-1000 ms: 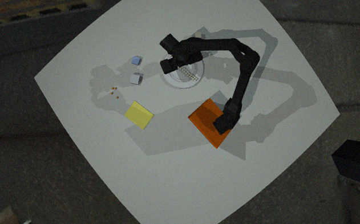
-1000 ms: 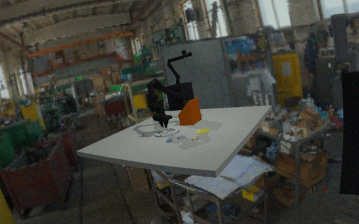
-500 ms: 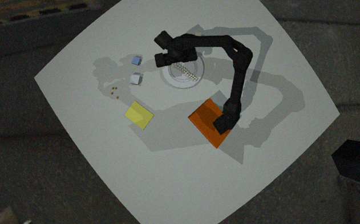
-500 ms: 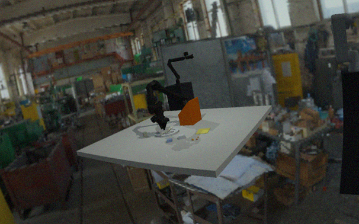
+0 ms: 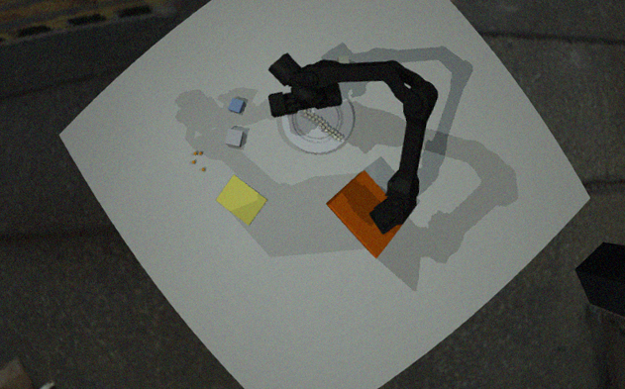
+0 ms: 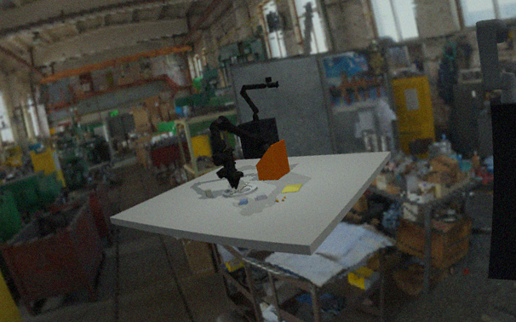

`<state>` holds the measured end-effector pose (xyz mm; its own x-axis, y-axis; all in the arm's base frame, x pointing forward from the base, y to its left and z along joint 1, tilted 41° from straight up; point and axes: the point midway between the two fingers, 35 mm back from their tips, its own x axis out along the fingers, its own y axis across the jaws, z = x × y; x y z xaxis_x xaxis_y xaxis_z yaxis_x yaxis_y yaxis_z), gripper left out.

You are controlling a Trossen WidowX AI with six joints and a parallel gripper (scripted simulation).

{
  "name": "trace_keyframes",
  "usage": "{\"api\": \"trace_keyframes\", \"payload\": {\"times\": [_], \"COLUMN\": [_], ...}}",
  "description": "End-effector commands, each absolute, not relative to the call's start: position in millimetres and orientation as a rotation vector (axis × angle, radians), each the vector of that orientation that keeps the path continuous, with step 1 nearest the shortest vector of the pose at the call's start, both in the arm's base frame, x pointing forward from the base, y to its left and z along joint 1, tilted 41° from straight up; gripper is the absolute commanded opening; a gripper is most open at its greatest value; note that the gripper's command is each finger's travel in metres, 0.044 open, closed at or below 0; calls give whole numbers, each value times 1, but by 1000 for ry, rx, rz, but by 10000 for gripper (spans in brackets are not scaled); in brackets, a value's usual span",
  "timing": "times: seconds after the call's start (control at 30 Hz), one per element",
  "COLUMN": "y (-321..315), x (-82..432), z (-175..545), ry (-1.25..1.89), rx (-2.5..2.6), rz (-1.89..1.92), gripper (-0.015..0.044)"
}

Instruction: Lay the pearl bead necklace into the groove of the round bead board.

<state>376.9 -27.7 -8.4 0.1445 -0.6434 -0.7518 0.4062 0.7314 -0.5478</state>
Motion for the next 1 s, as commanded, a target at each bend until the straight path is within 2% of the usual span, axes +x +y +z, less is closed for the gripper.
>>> {"api": "trace_keyframes", "payload": {"times": [0.0, 0.33, 0.6, 0.97], "y": [-32, -39, -38, -38], "x": [377, 377, 377, 377], "z": [-15, -23, -21, -21], "ry": [1215, 1217, 1214, 1214], "rx": [-245, -248, -238, -238], "rz": [-765, -767, -769, -769], "gripper": [200, 200, 0, 0]}}
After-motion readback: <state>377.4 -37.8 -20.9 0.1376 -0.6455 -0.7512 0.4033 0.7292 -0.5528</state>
